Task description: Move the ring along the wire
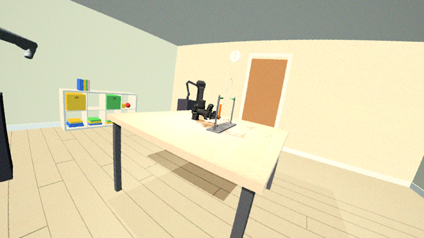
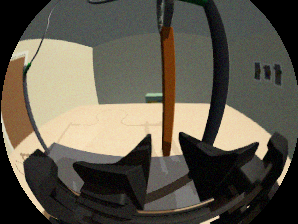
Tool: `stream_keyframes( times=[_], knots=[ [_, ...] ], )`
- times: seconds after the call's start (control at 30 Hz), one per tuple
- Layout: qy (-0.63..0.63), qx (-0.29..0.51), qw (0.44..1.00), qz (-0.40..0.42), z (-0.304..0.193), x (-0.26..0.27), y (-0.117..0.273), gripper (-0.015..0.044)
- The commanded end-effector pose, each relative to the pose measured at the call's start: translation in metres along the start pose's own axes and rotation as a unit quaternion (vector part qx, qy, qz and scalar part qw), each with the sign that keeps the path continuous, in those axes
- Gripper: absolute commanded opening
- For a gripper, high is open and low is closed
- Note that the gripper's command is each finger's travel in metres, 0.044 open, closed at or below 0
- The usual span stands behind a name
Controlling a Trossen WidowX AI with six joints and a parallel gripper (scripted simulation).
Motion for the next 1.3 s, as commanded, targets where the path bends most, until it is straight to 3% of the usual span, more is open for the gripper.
stream_keyframes(
  times=[0.0, 0.87, 1.27],
  knots=[
    [0.0, -0.002, 1.0, -0.002, 0.001, -0.001, -0.007, 0.016],
    [0.0, -0.004, 1.0, -0.002, 0.001, 0.001, -0.019, 0.016],
    [0.001, -0.003, 1.0, 0.0, 0.0, 0.001, -0.019, -0.0116]
  ],
)
Point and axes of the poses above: the point midway between the two fingers, 35 mm back from their tips, its own y axis back along the fingers, its own x axis across the jaws, z = x × y, the point moved 7 cm from there along y, back along the fingers, and after that the axes turned 2 degrees about -y, right-handed, at the moved point
